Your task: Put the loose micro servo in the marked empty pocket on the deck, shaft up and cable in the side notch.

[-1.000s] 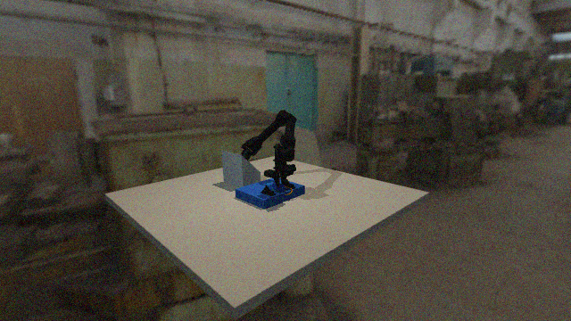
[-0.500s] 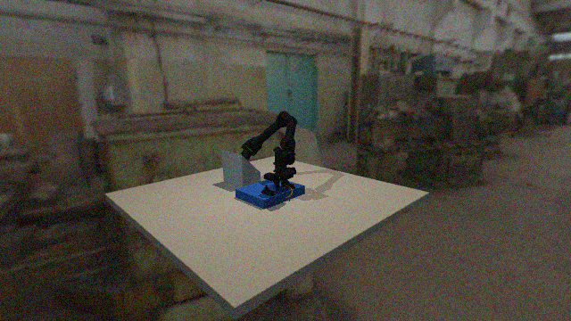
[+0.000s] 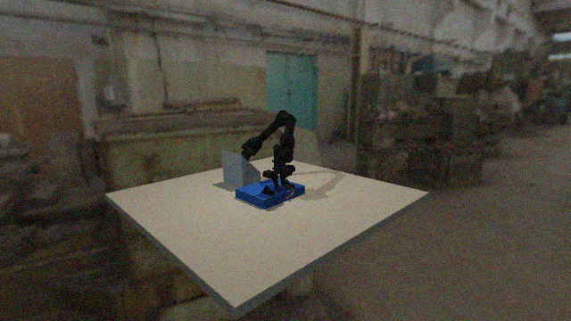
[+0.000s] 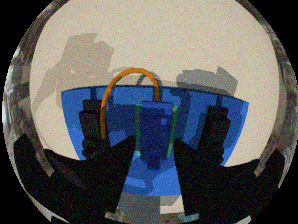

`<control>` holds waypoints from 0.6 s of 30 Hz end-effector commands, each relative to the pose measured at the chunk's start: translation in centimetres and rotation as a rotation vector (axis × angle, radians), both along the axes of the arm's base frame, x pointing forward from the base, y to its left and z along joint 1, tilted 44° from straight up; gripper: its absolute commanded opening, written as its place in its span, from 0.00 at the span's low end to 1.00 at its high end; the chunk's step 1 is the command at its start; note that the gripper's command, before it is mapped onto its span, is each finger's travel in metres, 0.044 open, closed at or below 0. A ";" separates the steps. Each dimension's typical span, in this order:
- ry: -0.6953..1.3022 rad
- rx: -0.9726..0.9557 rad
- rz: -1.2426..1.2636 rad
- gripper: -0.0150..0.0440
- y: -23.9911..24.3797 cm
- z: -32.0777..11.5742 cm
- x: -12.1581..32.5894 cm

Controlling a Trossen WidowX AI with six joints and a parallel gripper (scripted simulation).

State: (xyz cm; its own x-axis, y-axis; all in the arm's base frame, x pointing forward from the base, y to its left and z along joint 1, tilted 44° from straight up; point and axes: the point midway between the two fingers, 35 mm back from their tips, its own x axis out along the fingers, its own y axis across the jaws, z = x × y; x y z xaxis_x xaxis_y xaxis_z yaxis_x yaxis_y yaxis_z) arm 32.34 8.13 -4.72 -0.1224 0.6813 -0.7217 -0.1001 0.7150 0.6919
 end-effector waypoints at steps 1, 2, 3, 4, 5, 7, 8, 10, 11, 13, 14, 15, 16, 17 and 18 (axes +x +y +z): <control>-0.026 -0.005 -0.006 0.57 -1.4 1.5 0.2; -0.026 -0.006 -0.006 0.57 -1.5 1.5 0.1; -0.026 -0.006 -0.006 0.57 -1.5 1.4 0.1; -0.026 -0.006 -0.006 0.57 -1.5 1.4 0.2; -0.021 -0.002 -0.015 0.62 -1.5 1.3 0.0; -0.022 -0.006 -0.015 0.71 -2.5 1.9 -0.9; -0.022 -0.009 -0.015 0.75 -3.1 2.3 -1.6; -0.022 -0.014 -0.014 0.84 -4.8 3.5 -3.8; -0.022 -0.015 -0.012 0.88 -5.7 4.2 -5.2; -0.020 -0.012 -0.008 0.97 -7.1 5.5 -8.2; -0.020 -0.010 -0.007 1.00 -7.4 5.8 -9.0; -0.020 -0.010 -0.006 1.00 -7.4 6.0 -9.3; -0.020 -0.010 -0.006 1.00 -7.4 6.0 -9.3; -0.020 -0.010 -0.006 1.00 -7.4 6.0 -9.3; -0.020 -0.010 -0.006 1.00 -7.4 6.0 -9.3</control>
